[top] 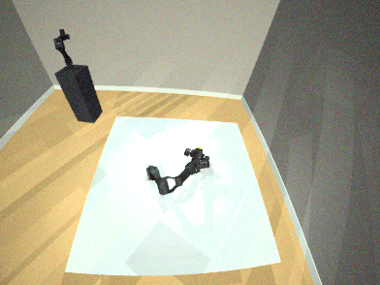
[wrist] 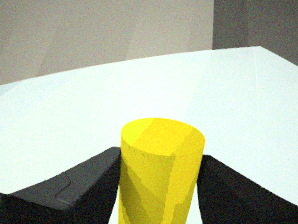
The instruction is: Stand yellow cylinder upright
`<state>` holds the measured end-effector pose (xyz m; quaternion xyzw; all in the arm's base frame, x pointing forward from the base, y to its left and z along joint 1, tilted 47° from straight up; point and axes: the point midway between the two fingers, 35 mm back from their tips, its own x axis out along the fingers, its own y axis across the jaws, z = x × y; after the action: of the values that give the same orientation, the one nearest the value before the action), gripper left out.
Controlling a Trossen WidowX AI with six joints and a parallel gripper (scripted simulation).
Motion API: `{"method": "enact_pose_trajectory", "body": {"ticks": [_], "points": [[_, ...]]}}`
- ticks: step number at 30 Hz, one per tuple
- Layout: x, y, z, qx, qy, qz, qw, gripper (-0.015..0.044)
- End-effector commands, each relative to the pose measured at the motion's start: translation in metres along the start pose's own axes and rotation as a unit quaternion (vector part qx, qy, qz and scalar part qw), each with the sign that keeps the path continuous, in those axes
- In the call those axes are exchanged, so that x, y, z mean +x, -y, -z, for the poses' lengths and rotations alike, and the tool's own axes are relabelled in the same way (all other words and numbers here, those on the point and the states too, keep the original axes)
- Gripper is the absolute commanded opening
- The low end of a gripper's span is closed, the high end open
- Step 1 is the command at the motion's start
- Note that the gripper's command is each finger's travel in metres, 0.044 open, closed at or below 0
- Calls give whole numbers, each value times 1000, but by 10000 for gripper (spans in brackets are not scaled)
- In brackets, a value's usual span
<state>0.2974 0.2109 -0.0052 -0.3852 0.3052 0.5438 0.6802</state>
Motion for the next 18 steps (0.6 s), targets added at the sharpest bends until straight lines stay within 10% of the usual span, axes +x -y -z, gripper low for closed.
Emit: {"method": "enact_pose_trajectory", "body": {"ticks": [1, 18], "points": [[-4, -1, -2, -11, 17, 5, 1000, 105], [-17, -4, -4, -45, 73, 29, 996, 105]]}}
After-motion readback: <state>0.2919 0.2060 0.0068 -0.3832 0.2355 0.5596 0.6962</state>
